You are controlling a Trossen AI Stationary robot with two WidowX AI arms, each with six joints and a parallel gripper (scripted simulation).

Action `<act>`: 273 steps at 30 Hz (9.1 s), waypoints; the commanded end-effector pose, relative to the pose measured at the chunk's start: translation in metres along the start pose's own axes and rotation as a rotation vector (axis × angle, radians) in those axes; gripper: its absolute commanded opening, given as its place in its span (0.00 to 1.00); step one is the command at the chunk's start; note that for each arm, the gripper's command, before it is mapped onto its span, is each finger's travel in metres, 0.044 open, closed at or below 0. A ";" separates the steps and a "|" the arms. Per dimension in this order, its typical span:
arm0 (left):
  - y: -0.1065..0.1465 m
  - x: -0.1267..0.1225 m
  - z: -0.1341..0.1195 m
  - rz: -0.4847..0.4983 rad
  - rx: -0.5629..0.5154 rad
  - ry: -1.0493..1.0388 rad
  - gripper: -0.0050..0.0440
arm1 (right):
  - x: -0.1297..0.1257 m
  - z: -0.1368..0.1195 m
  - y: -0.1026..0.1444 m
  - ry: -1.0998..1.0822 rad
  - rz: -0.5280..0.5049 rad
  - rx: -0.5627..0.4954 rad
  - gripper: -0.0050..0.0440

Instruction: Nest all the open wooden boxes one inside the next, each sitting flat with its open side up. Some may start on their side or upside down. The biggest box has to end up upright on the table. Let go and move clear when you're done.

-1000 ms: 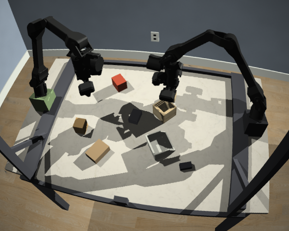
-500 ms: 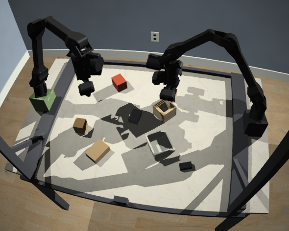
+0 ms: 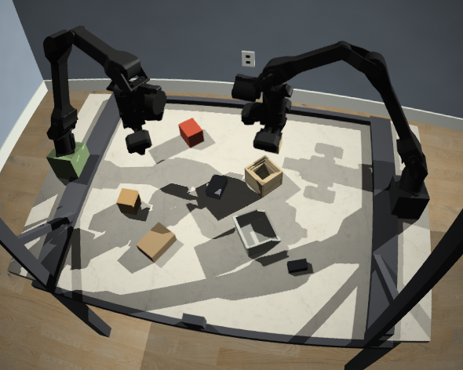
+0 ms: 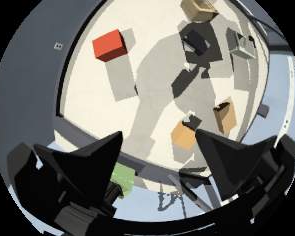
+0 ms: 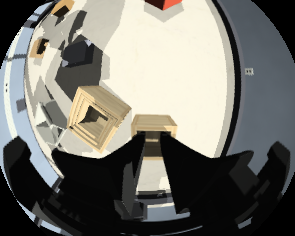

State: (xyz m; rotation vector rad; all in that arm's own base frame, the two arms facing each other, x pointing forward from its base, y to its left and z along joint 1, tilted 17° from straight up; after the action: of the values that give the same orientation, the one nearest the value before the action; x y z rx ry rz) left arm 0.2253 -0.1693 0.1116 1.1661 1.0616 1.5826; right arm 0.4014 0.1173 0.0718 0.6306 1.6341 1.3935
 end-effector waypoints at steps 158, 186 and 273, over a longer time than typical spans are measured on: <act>0.012 0.113 0.224 -1.075 -1.054 -1.033 0.92 | 0.083 0.021 0.050 2.066 -0.021 -0.011 0.41; 0.012 0.113 0.224 -1.075 -1.054 -1.033 0.92 | 0.083 0.019 0.040 2.542 -0.005 0.001 0.41; 0.012 0.113 0.224 -1.075 -1.054 -1.033 0.92 | 0.083 0.022 -0.030 2.531 -0.026 -0.009 0.17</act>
State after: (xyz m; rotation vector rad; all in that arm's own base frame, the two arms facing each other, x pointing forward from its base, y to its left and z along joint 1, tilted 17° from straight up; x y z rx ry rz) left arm 0.4198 -0.0344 0.1833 0.3484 0.0134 0.3407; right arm 0.3810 0.1865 0.0080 -2.2086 2.9577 1.9805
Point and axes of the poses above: on each arm, the point midway between the two fingers, 35 mm back from their tips, its own y axis back along the fingers, its own x axis across the jaws, z = x × y, the point moved 2 cm from there along y, back along the fingers, and after that the axes turned 10 degrees about y, right-handed, at the moved point
